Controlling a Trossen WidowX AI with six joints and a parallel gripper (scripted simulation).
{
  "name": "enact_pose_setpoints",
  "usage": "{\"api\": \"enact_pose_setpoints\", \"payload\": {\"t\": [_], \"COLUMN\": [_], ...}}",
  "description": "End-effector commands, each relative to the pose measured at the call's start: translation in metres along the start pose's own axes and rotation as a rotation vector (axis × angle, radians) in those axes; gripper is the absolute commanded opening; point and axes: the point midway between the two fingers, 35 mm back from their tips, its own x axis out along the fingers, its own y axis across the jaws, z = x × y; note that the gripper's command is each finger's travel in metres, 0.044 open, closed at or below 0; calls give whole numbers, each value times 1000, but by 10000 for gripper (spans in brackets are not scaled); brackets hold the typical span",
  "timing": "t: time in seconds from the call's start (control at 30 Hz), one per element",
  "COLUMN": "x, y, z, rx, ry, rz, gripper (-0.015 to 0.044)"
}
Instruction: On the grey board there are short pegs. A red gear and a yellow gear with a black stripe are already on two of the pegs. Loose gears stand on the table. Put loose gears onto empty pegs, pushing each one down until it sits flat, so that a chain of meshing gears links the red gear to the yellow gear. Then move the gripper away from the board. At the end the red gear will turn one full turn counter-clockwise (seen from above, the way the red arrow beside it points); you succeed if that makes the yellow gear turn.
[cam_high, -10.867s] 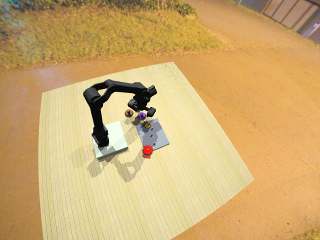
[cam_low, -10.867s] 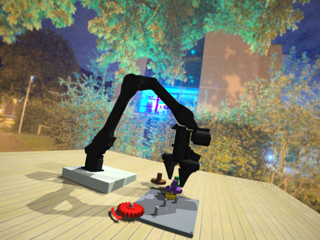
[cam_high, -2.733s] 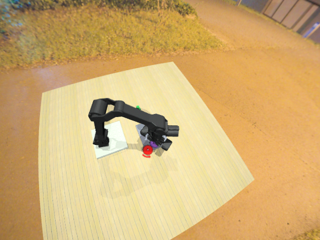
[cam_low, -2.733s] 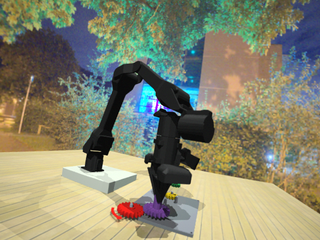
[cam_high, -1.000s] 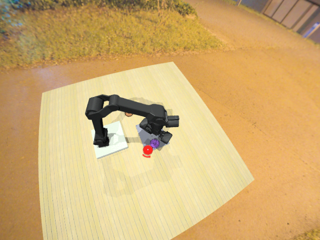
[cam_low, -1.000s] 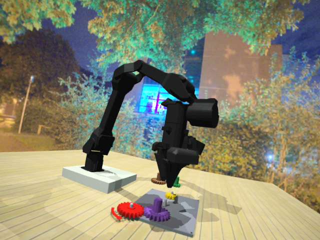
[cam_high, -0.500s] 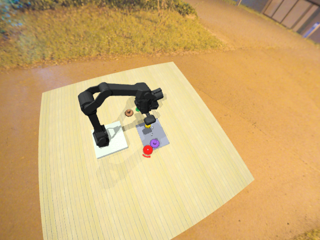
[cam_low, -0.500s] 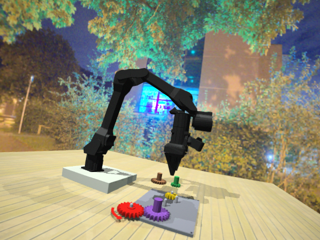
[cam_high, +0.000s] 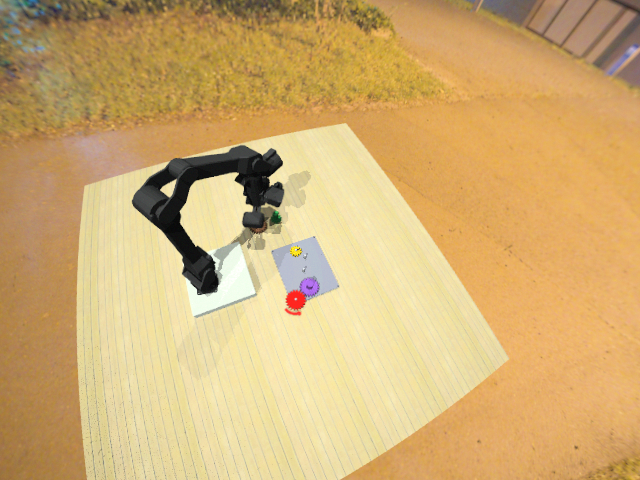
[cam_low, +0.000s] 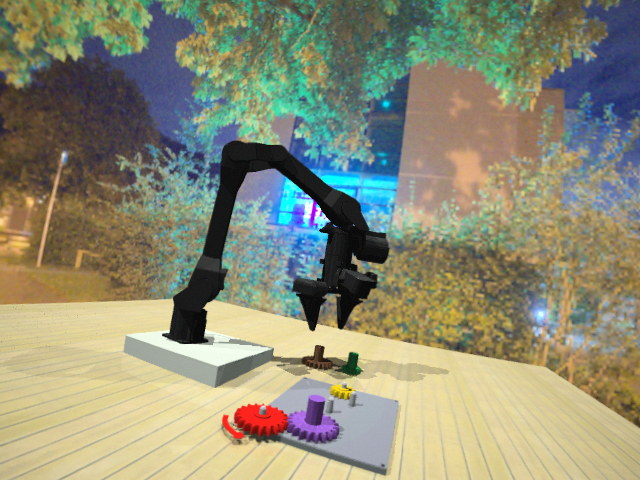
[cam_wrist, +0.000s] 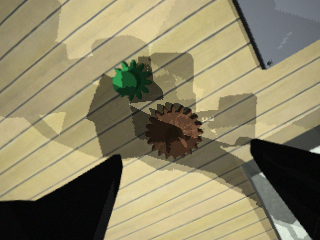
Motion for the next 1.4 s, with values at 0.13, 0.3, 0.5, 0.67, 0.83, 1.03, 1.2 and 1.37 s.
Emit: {"api": "enact_pose_setpoints", "payload": {"t": [0.13,0.3,0.5,0.67,0.83,1.03,1.2,1.37], "x": [3,20,27,35,43,52,52,52], "y": [3,4,5,5,5,4,4,4], "z": [-15,-15,-14,-14,-15,-15,-15,-15], "rx": [67,67,67,67,67,67,67,67], "ry": [7,7,7,7,7,7,7,7], "rz": [-1,-1,-1,-1,-1,-1,-1,-1], "gripper": [440,440,440,440,440,440,440,309]}}
